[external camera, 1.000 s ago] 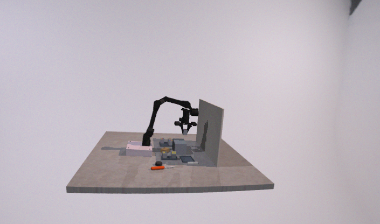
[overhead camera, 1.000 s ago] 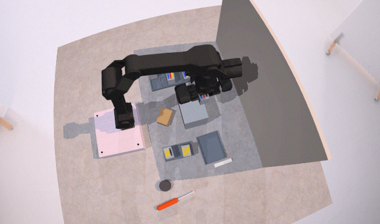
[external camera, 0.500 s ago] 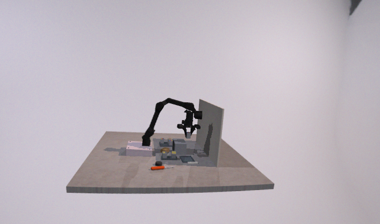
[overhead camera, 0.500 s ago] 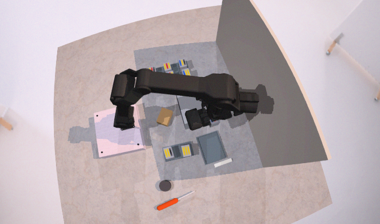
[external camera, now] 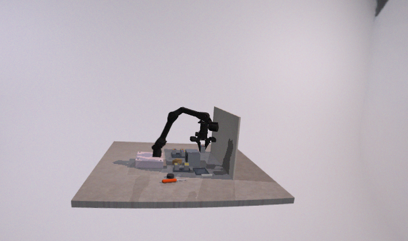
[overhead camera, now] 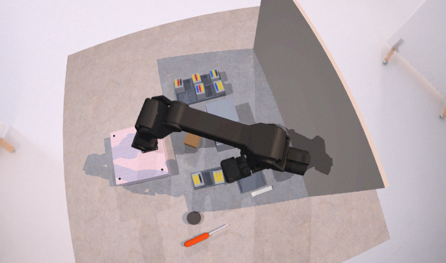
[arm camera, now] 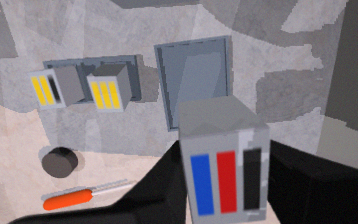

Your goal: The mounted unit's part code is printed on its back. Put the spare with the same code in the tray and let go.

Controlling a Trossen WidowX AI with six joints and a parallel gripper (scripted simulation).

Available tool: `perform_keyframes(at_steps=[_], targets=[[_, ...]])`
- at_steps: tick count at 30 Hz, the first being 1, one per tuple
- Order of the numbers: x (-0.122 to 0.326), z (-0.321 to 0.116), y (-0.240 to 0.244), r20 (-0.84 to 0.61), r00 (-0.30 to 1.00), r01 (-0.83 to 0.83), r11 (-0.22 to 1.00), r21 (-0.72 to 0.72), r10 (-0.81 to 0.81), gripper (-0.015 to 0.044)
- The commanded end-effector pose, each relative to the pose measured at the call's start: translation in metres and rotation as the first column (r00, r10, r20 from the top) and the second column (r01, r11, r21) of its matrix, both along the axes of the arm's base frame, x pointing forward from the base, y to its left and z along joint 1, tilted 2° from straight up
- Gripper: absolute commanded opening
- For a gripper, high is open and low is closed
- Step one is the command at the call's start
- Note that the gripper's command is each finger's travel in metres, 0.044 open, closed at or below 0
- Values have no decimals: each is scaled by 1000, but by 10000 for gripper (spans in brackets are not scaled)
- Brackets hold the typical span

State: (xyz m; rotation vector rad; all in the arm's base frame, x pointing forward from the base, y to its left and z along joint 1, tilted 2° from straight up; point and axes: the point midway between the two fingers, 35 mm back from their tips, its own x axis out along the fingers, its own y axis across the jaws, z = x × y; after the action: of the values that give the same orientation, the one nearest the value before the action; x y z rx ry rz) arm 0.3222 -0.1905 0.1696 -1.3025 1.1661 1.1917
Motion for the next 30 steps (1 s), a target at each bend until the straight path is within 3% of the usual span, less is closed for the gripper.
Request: perform_keyframes(at_steps=[1,30], targets=[[2,2,-1,9,1000,-12,1000,-2,12,0],[8,-22,-5,10,1000,-12,1000,-3,12,0]])
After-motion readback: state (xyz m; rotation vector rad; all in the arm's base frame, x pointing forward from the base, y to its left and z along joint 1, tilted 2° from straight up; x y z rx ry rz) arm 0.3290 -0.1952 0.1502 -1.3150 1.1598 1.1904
